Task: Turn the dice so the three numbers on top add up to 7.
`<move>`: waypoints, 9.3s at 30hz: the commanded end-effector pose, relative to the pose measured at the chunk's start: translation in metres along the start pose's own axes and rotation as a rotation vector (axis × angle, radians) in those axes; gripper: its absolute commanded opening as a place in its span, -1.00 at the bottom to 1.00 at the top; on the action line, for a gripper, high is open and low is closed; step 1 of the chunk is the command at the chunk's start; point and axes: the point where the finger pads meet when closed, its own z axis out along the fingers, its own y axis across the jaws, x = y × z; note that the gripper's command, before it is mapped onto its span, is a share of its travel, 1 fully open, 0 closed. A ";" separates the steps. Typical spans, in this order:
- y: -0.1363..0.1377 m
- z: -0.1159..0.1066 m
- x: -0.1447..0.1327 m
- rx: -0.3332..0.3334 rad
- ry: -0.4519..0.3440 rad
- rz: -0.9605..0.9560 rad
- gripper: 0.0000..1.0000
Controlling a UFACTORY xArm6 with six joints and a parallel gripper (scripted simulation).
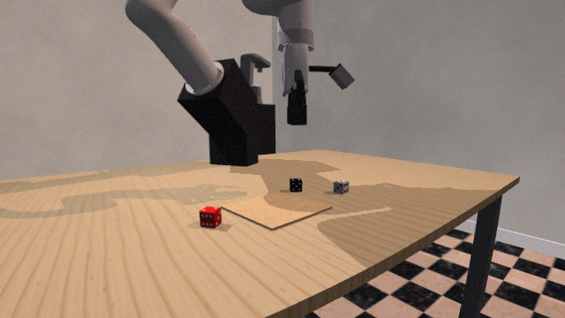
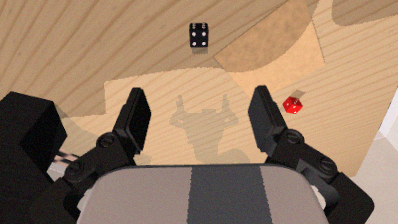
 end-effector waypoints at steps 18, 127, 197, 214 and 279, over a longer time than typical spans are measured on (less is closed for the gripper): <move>0.000 0.001 0.000 0.000 0.002 -0.103 1.00; 0.001 0.049 -0.001 -0.003 -0.001 -3.142 -0.17; 0.001 0.082 -0.001 -0.003 0.000 -3.142 -0.17; 0.001 0.099 -0.001 -0.003 0.000 -3.142 -0.17; 0.001 0.101 0.000 -0.003 0.000 -3.142 -0.17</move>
